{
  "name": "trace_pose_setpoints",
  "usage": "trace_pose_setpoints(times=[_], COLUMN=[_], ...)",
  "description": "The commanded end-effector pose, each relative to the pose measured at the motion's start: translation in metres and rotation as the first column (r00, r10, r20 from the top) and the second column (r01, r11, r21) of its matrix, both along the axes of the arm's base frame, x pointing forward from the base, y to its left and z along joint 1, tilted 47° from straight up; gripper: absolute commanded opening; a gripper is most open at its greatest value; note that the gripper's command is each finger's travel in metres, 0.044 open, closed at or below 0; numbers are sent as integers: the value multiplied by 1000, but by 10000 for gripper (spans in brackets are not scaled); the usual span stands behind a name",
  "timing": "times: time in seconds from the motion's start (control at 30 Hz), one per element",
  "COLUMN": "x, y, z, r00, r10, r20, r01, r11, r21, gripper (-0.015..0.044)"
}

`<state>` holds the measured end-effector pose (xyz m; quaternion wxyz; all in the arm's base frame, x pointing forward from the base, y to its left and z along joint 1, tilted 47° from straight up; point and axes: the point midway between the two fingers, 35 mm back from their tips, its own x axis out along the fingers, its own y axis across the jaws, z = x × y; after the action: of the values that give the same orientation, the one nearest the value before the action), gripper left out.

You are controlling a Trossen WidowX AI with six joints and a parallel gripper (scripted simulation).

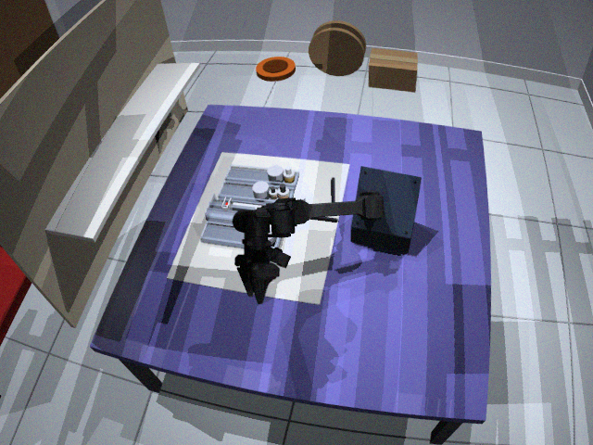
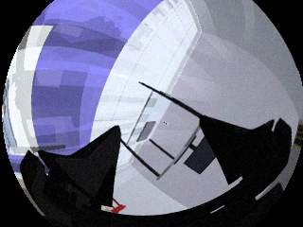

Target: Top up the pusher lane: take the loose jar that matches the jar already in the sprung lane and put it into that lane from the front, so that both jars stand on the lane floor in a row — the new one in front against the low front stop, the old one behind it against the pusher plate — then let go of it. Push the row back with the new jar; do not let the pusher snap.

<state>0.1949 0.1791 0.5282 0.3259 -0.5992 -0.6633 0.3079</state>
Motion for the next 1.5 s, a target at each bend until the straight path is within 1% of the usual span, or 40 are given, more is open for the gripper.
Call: trace_pose_setpoints(times=[0.0, 0.03, 0.2, 0.3, 0.43, 0.6, 0.73, 0.93, 1.13, 1.3, 1.47], x=[-2, -7, -60, -96, -144, -206, -251, -311, -360, -387, -389], y=[0, 2, 9, 7, -2, -28, -57, -116, -195, -270, -328], z=[1, 4, 34, 52, 73, 94, 105, 113, 108, 92, 76], r00=[1000, 999, 954, 896, 796, 655, 551, 435, 379, 397, 478], r10=[1, 4, 13, 0, -44, -143, -250, -436, -636, -767, -794], r20=[9, 37, 299, 444, 603, 742, 796, 788, 672, 504, 376], r01=[-1, -4, -52, -97, -175, -294, -396, -544, -672, -739, -750], r11=[1000, 1000, 991, 976, 938, 856, 762, 570, 310, 59, -146], r21=[3, 13, 120, 196, 298, 424, 513, 616, 672, 672, 645], gripper=[426, 440, 440, 440, 440, 440, 440, 440, 440, 440, 440])
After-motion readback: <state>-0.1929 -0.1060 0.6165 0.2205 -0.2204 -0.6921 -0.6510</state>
